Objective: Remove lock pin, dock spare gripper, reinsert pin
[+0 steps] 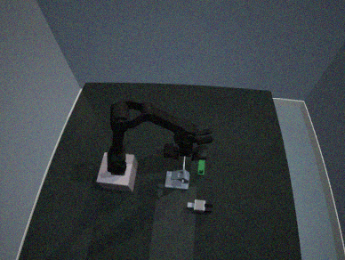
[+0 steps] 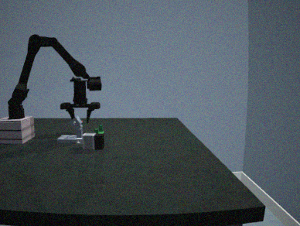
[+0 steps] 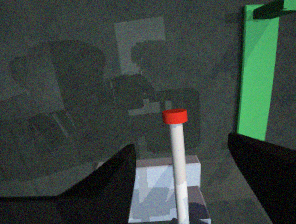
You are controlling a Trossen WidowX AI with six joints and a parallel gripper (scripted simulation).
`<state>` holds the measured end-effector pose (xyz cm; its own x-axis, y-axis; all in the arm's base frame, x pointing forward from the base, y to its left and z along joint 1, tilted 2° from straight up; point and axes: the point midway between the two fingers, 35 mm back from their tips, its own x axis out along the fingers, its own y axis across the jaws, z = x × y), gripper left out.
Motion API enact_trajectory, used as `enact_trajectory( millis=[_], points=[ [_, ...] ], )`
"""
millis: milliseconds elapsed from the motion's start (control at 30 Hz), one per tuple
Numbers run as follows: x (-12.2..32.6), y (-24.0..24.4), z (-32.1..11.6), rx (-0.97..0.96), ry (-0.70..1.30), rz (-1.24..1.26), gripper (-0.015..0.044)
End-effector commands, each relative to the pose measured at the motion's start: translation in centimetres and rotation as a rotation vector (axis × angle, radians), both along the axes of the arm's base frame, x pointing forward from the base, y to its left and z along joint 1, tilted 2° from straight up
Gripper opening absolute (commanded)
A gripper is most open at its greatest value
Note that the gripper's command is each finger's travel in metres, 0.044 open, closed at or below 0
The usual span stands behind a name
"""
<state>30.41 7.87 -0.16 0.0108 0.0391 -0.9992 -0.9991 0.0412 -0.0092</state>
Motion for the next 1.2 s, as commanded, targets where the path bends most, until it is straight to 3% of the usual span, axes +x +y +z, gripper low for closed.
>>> enact_trajectory(
  millis=[0,433,800,1167],
  points=[
    [-0.3,0.0,-0.9,0.0,0.006,-0.004,0.03],
    [-0.3,0.1,-1.9,0.0,0.006,-0.004,0.03],
    [-0.3,0.1,-1.9,0.0,0.006,-0.004,0.0011],
    [-0.3,0.1,-1.8,0.01,0.007,-0.006,0.0]
  ],
)
